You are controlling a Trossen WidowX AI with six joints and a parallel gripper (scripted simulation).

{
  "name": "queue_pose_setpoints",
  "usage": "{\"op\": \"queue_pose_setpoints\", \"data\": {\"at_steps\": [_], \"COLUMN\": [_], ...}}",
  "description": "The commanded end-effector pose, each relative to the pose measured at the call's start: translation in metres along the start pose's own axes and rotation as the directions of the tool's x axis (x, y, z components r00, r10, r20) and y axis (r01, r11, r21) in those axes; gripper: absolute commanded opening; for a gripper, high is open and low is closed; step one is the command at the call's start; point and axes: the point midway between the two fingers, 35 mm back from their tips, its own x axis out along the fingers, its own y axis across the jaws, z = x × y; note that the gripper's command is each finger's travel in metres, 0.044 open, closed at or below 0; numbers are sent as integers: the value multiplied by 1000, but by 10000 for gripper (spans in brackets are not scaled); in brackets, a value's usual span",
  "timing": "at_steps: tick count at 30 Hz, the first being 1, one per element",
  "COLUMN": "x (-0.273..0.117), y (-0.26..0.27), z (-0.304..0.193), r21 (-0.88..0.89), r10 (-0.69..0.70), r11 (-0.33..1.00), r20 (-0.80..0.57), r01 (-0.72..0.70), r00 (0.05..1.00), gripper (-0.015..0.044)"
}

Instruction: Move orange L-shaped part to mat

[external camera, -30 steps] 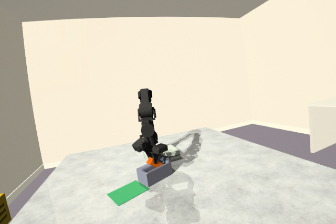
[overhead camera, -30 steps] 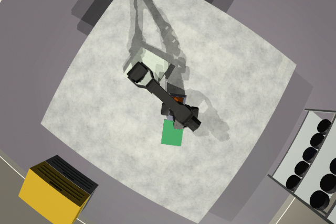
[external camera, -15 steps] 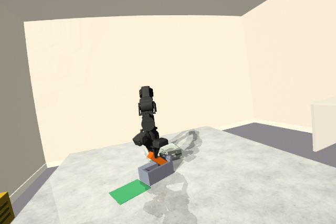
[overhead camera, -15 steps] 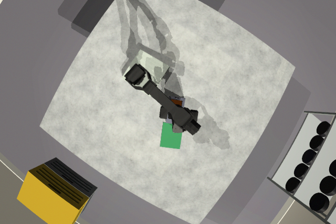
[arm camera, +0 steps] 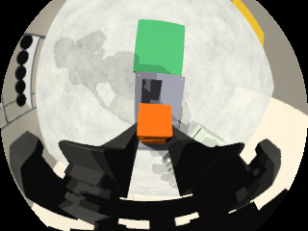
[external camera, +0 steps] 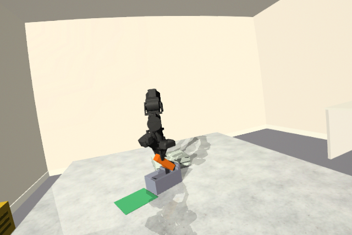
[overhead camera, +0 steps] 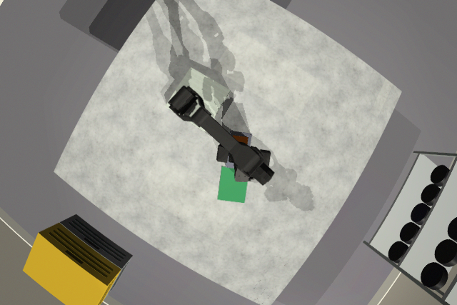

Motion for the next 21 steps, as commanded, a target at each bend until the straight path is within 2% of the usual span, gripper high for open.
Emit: {"op": "queue_pose_setpoints", "data": {"at_steps": [1,21], "x": [-9,-25], "y": [1,0], "z": [0,6], "r21": [-1,-1], "r10": [6,6], "r11": [1000,1000], "r20": [0,0], "r01": [-6,-6], "r00": [1000,1000], "gripper": [0,0]}}
